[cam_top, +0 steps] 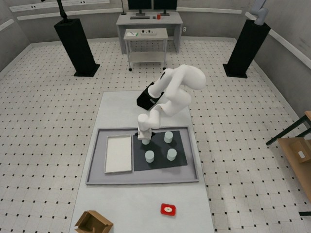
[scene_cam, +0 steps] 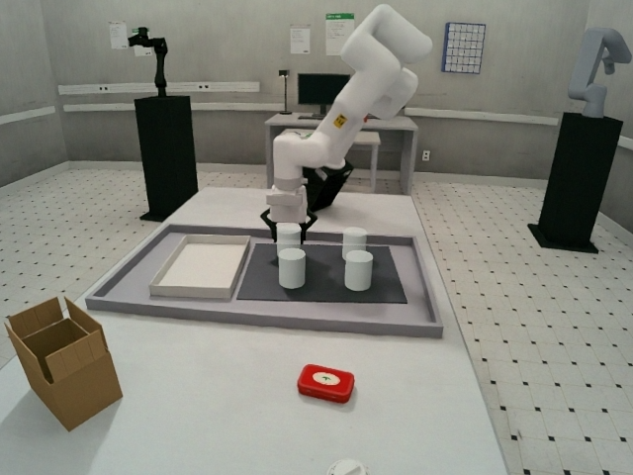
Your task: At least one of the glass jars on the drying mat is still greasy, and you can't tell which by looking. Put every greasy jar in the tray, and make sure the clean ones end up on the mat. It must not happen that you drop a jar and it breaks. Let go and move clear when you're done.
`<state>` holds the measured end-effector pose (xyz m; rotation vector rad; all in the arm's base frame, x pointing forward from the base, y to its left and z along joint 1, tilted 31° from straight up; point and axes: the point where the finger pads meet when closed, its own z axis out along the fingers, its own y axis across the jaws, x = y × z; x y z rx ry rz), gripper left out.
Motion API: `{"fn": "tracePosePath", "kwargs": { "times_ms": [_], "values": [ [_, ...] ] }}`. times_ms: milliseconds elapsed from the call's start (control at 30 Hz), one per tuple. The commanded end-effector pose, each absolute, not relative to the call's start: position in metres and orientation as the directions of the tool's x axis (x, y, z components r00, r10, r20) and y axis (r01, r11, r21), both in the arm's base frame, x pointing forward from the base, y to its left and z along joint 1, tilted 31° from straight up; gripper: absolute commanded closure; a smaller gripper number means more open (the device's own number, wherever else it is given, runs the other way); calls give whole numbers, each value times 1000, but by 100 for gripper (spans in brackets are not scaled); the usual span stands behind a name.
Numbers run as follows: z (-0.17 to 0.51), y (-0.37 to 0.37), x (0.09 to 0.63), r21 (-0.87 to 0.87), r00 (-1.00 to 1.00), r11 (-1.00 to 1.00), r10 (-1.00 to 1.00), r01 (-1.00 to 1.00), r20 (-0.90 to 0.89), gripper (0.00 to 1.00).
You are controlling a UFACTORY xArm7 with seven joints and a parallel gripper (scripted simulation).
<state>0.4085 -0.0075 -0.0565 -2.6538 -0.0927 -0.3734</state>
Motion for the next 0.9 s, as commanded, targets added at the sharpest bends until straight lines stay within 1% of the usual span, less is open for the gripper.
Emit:
{"fn": "tracePosePath", "kwargs": {
  "times_ms": [0, 300, 333, 867],
  "values": [
    [-56, -9, 409, -429, 960, -895, 1, 125, 279, 19],
    [-56, -9, 409, -429, 960, -895, 1, 125, 279, 19],
    [-56, -9, 409, -429, 960, -895, 1, 125, 279, 22],
    [-56, -9, 409, -429, 960, -895, 1, 125, 279, 22]
  ]
}}
